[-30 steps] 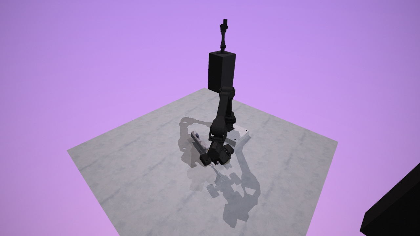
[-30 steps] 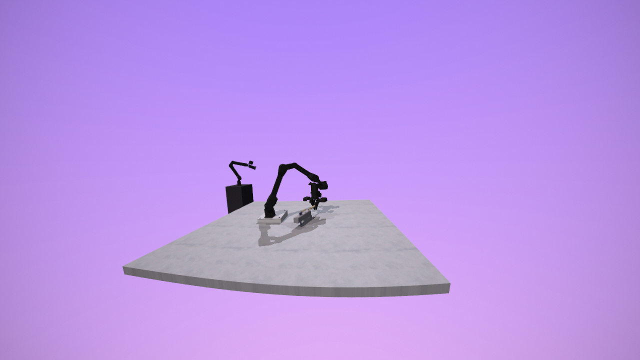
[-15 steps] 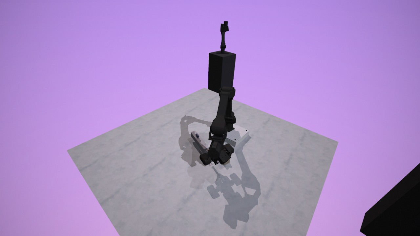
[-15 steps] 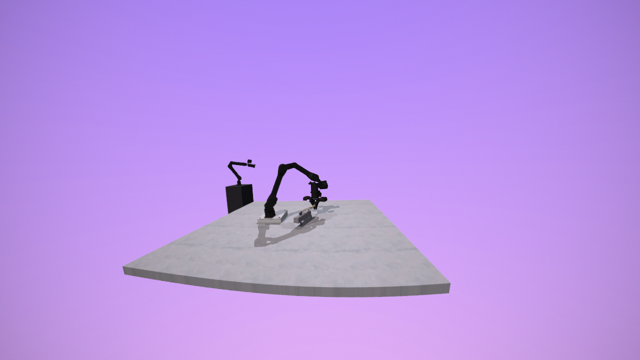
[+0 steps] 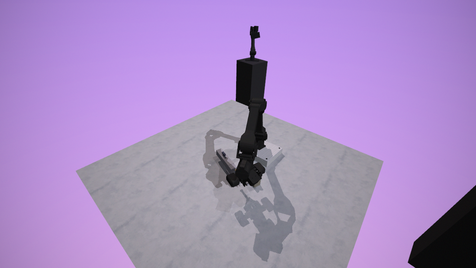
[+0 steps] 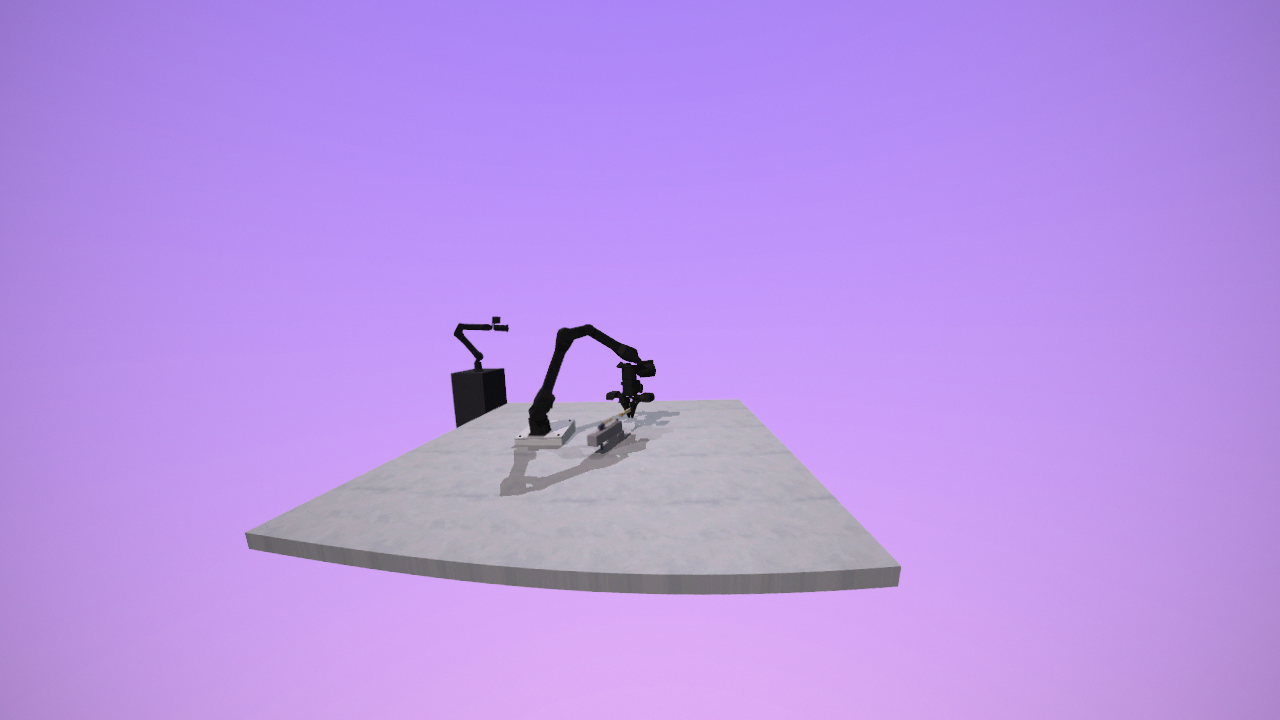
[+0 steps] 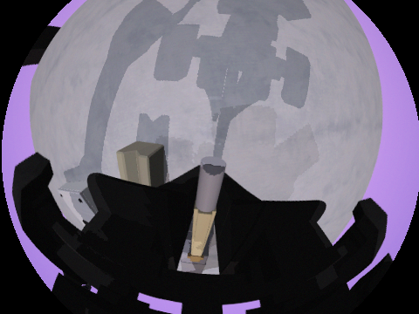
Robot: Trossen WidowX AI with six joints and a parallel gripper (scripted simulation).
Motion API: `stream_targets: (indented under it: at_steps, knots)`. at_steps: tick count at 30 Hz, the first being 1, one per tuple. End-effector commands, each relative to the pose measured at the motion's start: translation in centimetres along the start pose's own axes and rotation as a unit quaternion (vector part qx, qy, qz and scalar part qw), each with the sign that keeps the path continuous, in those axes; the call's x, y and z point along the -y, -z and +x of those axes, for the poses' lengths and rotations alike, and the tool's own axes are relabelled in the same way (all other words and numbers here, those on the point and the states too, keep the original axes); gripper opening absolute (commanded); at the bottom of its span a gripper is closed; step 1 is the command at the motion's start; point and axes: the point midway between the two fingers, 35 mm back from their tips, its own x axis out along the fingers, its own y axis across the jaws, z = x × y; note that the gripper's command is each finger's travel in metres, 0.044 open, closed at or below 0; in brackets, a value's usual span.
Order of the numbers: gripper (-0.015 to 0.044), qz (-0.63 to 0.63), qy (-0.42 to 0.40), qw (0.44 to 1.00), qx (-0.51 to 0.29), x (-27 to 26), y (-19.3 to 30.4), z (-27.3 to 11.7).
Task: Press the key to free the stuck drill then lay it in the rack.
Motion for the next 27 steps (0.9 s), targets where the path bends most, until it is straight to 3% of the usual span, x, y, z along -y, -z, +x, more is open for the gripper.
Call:
stream_targets:
  at_steps: [1,27]
  knots:
    - [0.0000,-0.001,0.000,1.000,0.003,-0.02,-0.05,-0.33]
    - [0.0000,-0.001,0.000,1.000,0.003,-0.03,-0.13,-1.10]
